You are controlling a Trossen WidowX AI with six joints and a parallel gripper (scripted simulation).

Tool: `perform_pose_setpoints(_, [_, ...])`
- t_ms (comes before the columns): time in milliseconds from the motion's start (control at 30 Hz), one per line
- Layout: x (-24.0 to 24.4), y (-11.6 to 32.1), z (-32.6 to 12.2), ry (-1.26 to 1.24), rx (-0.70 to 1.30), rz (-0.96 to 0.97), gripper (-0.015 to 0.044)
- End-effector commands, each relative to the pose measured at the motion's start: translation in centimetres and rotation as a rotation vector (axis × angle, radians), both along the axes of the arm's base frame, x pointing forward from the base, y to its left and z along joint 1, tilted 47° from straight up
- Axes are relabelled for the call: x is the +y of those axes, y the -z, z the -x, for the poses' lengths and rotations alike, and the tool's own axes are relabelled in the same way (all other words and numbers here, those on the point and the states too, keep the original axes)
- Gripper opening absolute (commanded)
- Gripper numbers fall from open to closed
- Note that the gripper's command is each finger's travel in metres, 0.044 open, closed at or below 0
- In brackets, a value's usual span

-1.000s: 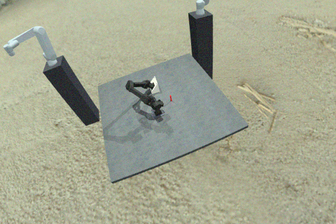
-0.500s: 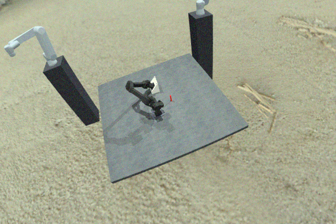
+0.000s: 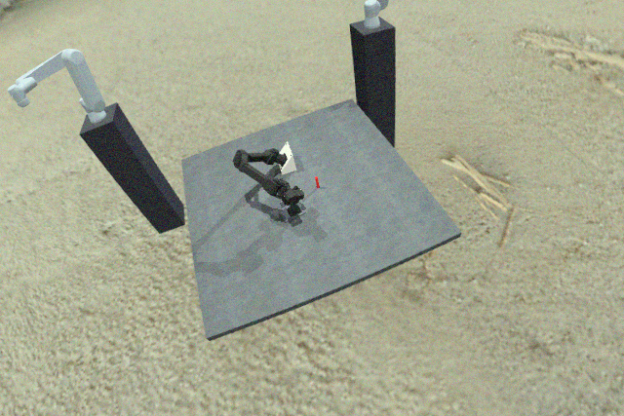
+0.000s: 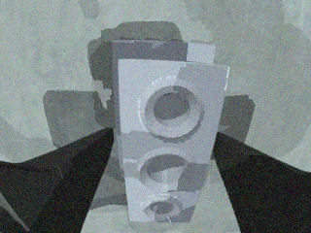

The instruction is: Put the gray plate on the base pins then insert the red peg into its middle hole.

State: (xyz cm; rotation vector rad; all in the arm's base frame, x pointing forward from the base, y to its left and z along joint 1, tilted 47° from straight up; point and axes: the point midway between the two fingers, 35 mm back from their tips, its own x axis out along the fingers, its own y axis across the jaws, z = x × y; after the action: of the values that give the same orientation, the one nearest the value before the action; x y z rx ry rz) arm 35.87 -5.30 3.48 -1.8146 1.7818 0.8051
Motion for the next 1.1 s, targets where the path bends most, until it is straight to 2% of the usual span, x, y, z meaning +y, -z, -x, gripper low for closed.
perform_pose_setpoints(0, [0.0,0.0,0.0,0.002,-0.001,0.000,0.0440])
perform_pose_setpoints(233, [0.7,-0.6,-0.2,0.001,-0.001,-0.002,0.0440])
perform_pose_setpoints(500, [8.3,-7.8,-0.3,-0.001,0.008,0.000,0.0440])
perform_pose_setpoints(800, [8.6,-7.9,-0.8,0.008,-0.002,0.001,0.0440])
perform_pose_setpoints(1067, [12.4,-4.6,1.0,0.431,-0.439,-0.008,0.0440])
